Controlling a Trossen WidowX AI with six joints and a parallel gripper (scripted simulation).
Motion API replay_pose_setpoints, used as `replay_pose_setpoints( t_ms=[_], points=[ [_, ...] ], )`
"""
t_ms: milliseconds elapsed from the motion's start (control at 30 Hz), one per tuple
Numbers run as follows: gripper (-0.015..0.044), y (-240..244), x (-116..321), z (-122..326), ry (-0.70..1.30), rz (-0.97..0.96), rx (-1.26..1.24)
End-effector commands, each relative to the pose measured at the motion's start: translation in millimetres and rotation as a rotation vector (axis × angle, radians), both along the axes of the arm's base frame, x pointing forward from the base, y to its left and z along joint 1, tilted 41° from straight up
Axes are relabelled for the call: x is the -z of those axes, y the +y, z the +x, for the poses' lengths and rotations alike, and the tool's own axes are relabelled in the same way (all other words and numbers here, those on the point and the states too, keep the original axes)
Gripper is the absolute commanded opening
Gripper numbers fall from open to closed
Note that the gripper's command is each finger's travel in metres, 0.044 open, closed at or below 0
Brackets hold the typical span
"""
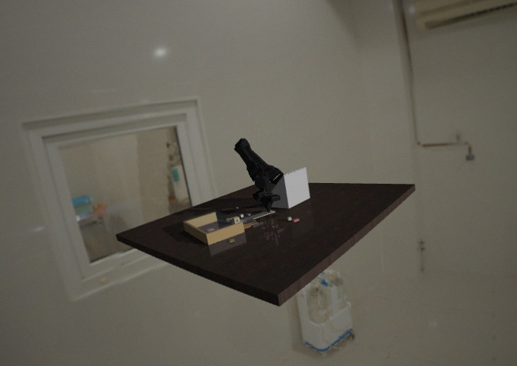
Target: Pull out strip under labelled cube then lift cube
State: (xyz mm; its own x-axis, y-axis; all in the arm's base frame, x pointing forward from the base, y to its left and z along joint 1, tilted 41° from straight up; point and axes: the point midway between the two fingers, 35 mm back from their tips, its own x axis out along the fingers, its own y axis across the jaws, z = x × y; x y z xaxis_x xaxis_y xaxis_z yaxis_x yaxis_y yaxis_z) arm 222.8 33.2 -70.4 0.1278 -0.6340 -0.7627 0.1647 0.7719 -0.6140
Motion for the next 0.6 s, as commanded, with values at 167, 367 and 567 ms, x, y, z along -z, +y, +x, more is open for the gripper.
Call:
replay_pose_setpoints(
  t_ms=[167, 367, 567],
  points=[
    [0.0, -6.0, 3.2, -8.0, 0.026, -0.006, 0.017],
    [0.0, -6.0, 3.2, -8.0, 0.026, -0.006, 0.017],
    [0.0, 14.3, -15.2, -0.6, 0.013, 0.0, 0.008]
  ],
)
